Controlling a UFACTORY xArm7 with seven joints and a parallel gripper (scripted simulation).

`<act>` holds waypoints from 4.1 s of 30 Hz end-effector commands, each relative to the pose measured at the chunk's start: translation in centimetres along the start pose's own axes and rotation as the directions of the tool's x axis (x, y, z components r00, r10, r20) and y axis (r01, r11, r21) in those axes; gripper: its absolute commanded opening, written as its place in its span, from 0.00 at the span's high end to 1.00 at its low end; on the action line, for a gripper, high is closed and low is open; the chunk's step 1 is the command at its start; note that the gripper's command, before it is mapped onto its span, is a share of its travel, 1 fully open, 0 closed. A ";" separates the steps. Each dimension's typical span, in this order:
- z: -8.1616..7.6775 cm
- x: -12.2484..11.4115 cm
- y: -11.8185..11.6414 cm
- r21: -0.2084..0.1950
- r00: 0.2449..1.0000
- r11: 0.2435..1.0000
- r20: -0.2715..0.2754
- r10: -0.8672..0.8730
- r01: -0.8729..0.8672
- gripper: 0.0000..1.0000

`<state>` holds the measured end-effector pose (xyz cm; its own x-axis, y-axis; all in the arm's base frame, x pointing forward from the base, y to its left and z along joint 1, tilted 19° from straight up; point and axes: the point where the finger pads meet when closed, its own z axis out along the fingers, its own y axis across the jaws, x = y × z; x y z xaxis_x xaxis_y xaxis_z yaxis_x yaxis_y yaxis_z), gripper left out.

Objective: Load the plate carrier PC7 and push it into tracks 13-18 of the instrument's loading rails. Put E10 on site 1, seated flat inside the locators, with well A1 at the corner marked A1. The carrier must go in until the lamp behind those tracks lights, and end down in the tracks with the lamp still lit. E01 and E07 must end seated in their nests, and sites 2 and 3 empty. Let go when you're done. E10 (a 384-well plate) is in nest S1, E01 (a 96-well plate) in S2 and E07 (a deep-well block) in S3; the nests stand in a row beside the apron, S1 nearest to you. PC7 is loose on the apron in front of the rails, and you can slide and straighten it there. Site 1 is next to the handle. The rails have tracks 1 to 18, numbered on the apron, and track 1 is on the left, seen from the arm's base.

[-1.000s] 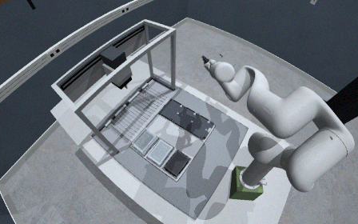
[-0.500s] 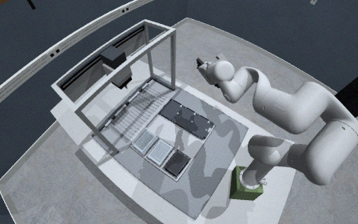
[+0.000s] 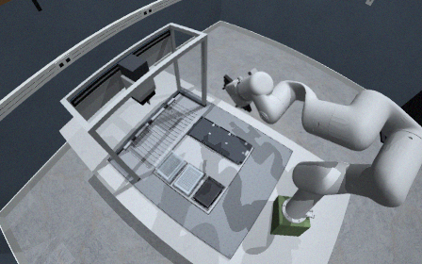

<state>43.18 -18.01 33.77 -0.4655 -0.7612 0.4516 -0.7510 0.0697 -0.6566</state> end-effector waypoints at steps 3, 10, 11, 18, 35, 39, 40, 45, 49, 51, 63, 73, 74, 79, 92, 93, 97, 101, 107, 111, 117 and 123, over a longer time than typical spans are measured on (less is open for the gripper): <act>-0.1 -2.0 0.2 -0.007 0.999 1.000 0.035 0.011 -0.011 0.00; -0.1 -4.5 0.9 -0.038 0.995 0.999 0.095 0.024 -0.020 0.00; -0.1 -5.0 1.0 -0.056 0.992 0.998 0.123 0.029 -0.022 0.00; -0.2 -7.4 1.9 -0.094 0.984 0.995 0.175 0.037 -0.021 0.00; -0.5 -13.1 4.5 -0.196 0.960 0.981 0.276 0.042 0.013 0.00; -0.6 -14.7 5.4 -0.196 0.960 0.981 0.276 0.043 0.013 0.00; -0.6 -14.7 5.4 -0.196 0.960 0.981 0.276 0.043 0.013 0.00; -0.8 -16.8 6.8 -0.238 0.951 0.971 0.306 0.038 0.038 0.00; -0.9 -17.6 7.3 -0.262 0.947 0.963 0.319 0.033 0.055 0.00; -1.0 -18.0 7.6 -0.279 0.944 0.958 0.329 0.030 0.067 0.00; -1.6 -21.8 10.7 -0.318 0.938 0.943 0.346 0.017 0.101 0.00; -2.0 -23.9 12.8 -0.354 0.934 0.925 0.358 -0.001 0.137 0.00; -2.0 -24.3 13.2 -0.375 0.932 0.913 0.361 -0.015 0.160 0.00; -2.4 -25.9 15.1 -0.387 0.931 0.905 0.364 -0.024 0.174 0.00; -3.0 -28.1 18.2 -0.443 0.929 0.861 0.360 -0.085 0.250 0.00; -3.1 -28.4 18.7 -0.443 0.929 0.861 0.360 -0.085 0.250 0.00; -3.3 -29.1 19.8 -0.443 0.929 0.861 0.360 -0.085 0.250 0.00; -3.4 -29.3 20.2 -0.456 0.929 0.847 0.354 -0.108 0.272 0.00; -3.7 -30.3 22.2 -0.465 0.929 0.838 0.350 -0.123 0.286 0.00; -3.7 -30.3 22.2 -0.465 0.929 0.838 0.350 -0.123 0.286 0.00; -3.7 -30.3 22.2 -0.465 0.929 0.838 0.350 -0.123 0.286 0.00; -3.7 -30.3 22.2 -0.465 0.929 0.838 0.350 -0.123 0.286 0.00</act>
<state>38.69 8.90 7.65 -0.1767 -0.9405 0.2903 -0.9804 0.1420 -0.1367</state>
